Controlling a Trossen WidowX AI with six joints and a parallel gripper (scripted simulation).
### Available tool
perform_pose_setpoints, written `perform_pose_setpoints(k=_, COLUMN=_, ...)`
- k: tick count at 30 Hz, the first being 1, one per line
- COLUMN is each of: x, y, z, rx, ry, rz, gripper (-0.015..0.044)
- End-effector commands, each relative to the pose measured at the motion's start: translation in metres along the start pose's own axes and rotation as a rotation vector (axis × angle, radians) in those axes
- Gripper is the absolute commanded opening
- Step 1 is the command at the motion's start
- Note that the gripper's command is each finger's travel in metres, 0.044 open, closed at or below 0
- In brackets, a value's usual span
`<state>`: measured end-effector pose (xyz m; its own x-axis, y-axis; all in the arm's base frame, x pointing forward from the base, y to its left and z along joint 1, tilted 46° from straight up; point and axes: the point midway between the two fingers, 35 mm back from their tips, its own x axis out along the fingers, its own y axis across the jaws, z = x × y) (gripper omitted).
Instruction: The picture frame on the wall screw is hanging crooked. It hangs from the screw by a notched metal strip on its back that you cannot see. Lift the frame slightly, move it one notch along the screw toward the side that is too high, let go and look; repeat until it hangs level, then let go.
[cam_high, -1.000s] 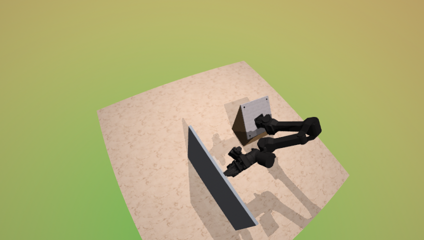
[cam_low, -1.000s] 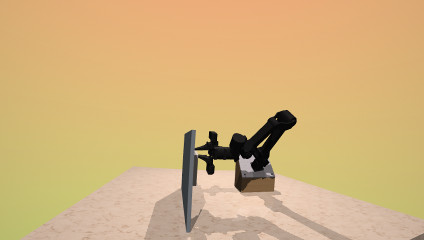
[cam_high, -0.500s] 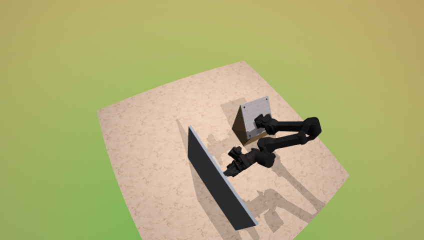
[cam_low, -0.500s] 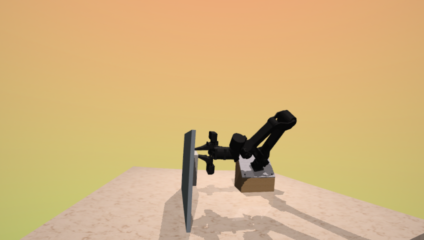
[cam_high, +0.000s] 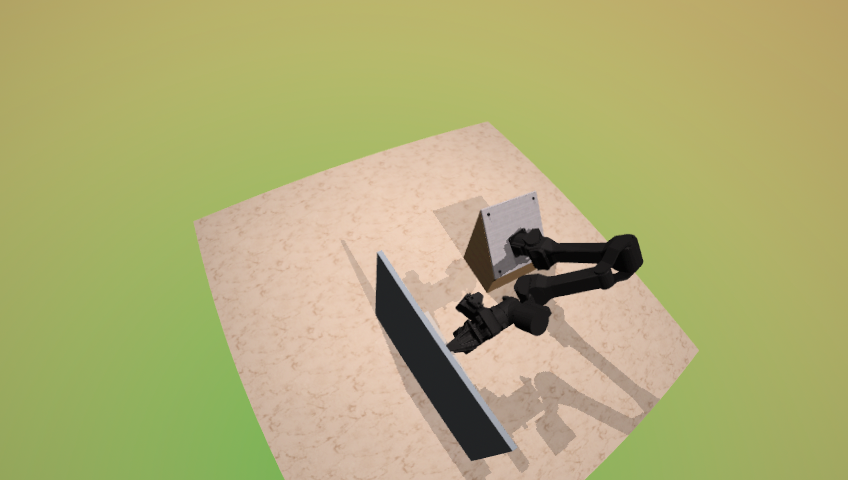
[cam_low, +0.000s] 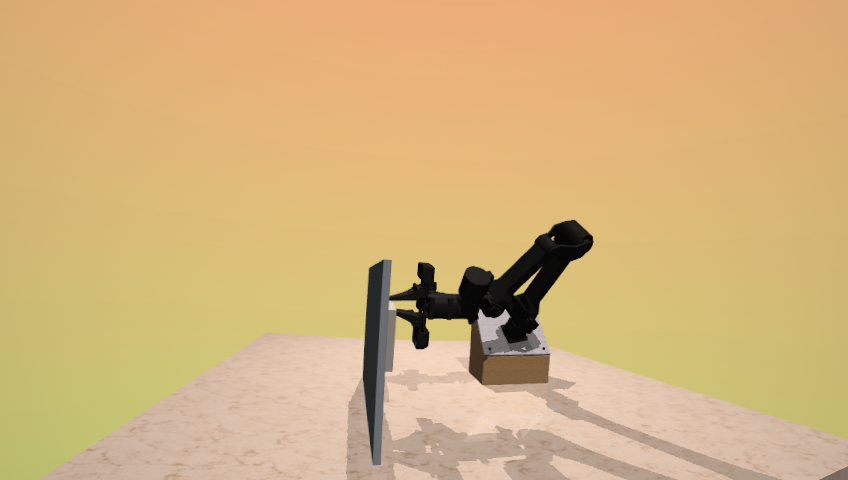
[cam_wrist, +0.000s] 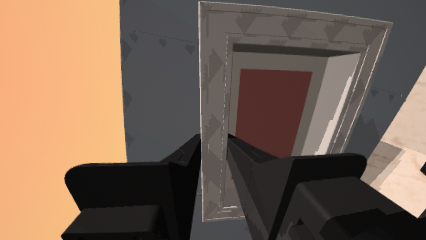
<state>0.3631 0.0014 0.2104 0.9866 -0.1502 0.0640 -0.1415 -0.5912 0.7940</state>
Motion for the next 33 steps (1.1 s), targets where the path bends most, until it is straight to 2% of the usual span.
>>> perform_pose_setpoints(k=1, x=0.0001, y=0.0019, z=0.0013, rx=0.005, ry=-0.003, rz=0.008, gripper=0.0)
perform_pose_setpoints(k=33, x=0.0002, y=-0.0055, z=-0.0004, rx=0.006, ry=-0.003, rz=0.008, gripper=0.0)
